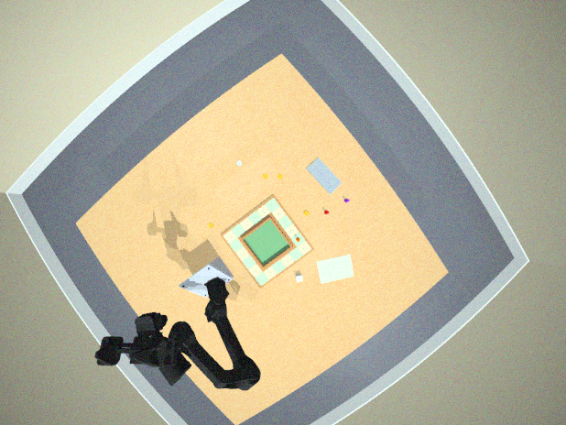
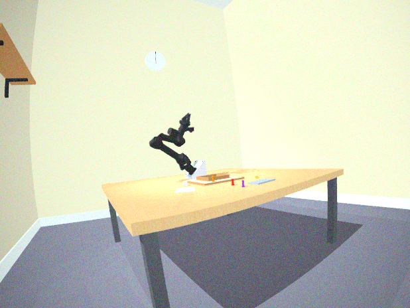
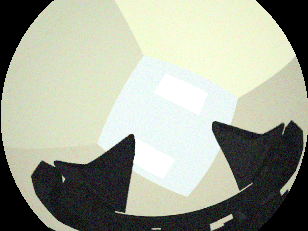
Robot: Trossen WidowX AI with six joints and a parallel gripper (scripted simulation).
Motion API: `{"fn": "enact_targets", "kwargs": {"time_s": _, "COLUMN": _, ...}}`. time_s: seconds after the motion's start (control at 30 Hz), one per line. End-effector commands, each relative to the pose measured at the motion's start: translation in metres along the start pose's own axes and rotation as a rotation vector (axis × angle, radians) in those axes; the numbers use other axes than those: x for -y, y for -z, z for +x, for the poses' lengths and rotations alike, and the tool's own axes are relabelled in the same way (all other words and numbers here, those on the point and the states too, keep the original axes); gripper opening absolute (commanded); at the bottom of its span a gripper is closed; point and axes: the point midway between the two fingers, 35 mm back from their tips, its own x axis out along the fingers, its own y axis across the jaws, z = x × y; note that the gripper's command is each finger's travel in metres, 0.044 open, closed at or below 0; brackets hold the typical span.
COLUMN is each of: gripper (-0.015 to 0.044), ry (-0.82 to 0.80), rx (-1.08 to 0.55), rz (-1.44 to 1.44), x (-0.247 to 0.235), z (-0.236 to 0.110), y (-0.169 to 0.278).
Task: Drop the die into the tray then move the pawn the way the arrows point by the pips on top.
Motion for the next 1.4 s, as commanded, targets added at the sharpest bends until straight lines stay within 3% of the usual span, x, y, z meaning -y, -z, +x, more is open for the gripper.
{"fn": "enact_targets", "kwargs": {"time_s": 0.0, "gripper": 0.0374, "ry": -0.002, "rx": 0.002, "rz": -0.006, "x": 0.000, "z": 0.001, "y": -0.001}}
{"fn": "enact_targets", "kwargs": {"time_s": 0.13, "gripper": 0.0275, "ry": -0.039, "rx": 0.067, "rz": -0.160, "x": -0.010, "z": 0.019, "y": -0.018}}
{"fn": "enact_targets", "kwargs": {"time_s": 0.43, "gripper": 0.0275, "ry": -0.108, "rx": 0.468, "rz": -0.827, "x": -0.086, "z": 0.082, "y": -0.108}}
{"fn": "enact_targets", "kwargs": {"time_s": 0.67, "gripper": 0.0275, "ry": 0.000, "rx": 0.896, "rz": -1.274, "x": -0.178, "z": 0.090, "y": -0.178}}
{"fn": "enact_targets", "kwargs": {"time_s": 0.97, "gripper": 0.0275, "ry": 0.343, "rx": 1.449, "rz": -1.571, "x": -0.302, "z": 0.035, "y": -0.239}}
{"fn": "enact_targets", "kwargs": {"time_s": 1.17, "gripper": 0.0275, "ry": 0.728, "rx": 1.781, "rz": -1.581, "x": -0.371, "z": -0.031, "y": -0.257}}
{"fn": "enact_targets", "kwargs": {"time_s": 1.37, "gripper": 0.0275, "ry": 1.173, "rx": 1.992, "rz": -1.429, "x": -0.420, "z": -0.109, "y": -0.254}}
